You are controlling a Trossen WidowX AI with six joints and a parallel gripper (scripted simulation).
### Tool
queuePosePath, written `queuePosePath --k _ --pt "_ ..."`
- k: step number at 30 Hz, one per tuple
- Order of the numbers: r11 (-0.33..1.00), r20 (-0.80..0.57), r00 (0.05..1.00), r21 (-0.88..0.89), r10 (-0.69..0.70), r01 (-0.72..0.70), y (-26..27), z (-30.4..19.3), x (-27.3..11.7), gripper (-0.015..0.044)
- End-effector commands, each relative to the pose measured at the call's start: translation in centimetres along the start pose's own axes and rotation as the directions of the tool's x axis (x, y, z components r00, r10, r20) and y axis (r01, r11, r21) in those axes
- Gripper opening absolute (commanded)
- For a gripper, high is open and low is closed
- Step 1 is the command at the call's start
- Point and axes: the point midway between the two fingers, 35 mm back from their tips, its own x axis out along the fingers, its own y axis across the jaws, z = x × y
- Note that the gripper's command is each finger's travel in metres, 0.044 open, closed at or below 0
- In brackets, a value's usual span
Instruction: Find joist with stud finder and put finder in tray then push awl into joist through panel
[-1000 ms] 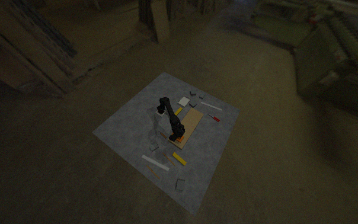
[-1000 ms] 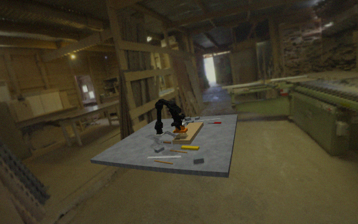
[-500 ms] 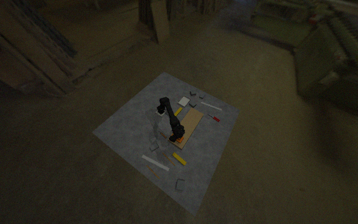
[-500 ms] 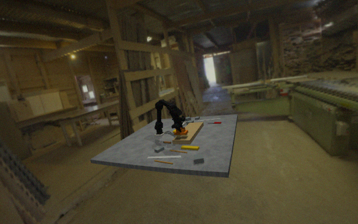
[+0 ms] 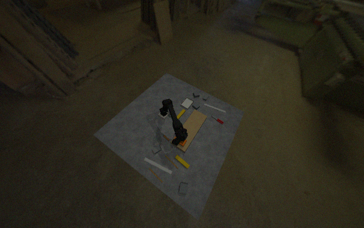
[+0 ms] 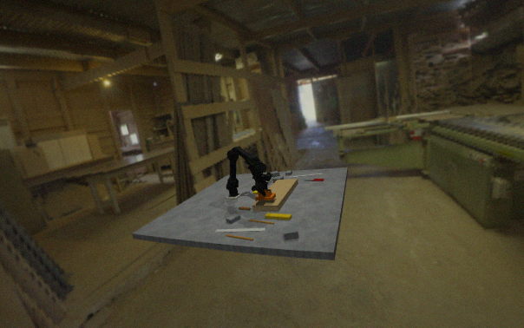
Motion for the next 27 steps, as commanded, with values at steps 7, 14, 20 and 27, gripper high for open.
queuePosePath --k 7,14,20,27 --pt "1.000 0.004 1.000 0.002 -0.006 0.006 -0.1 -0.2 0.9 0.0000" --pt "1.000 0.004 1.000 0.002 -0.006 0.006 -0.1 -0.5 2.0 0.0000" --pt "1.000 0.004 1.000 0.002 -0.006 0.006 0.0 -0.6 2.3 0.0000" --pt "1.000 0.004 1.000 0.003 -0.005 0.005 1.4 -0.6 2.3 0.0000"
